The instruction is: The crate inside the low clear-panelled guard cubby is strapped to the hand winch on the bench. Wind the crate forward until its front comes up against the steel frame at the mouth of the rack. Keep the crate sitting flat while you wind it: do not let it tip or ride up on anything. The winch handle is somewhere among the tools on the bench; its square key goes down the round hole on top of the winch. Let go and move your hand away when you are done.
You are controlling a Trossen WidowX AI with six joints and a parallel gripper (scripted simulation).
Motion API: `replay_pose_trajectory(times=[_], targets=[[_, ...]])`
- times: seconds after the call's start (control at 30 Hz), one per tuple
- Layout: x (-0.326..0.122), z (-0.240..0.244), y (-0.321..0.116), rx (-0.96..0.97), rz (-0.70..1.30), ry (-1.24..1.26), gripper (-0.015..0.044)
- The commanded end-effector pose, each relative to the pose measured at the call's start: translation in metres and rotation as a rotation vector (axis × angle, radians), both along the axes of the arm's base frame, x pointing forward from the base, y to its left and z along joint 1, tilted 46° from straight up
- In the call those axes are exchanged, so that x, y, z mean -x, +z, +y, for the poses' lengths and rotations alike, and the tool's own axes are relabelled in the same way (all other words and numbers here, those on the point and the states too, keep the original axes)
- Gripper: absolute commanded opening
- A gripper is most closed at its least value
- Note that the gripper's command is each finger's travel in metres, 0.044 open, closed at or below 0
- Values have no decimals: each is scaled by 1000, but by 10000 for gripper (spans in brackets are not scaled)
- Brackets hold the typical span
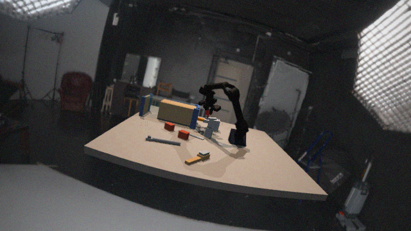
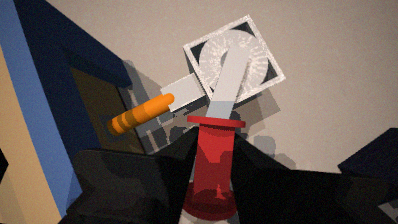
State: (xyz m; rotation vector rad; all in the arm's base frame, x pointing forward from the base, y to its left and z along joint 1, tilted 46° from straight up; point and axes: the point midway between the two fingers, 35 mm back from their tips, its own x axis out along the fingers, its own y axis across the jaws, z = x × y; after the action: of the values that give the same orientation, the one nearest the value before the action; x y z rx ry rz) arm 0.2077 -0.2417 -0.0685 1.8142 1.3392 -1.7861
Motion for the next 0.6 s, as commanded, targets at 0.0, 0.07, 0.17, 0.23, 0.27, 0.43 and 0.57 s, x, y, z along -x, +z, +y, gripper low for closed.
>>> replay_pose_trajectory(times=[0.0,0.07,0.17,0.23,0.27,0.43,0.57], targets=[[8,10,5,-27,17,4,0],[10,11,6,-27,17,4,0],[13,13,8,-27,17,4,0],[14,15,9,-27,17,4,0],[15,15,10,-27,17,4,0],[20,18,12,-27,17,4,0],[24,21,14,-27,18,4,0]])
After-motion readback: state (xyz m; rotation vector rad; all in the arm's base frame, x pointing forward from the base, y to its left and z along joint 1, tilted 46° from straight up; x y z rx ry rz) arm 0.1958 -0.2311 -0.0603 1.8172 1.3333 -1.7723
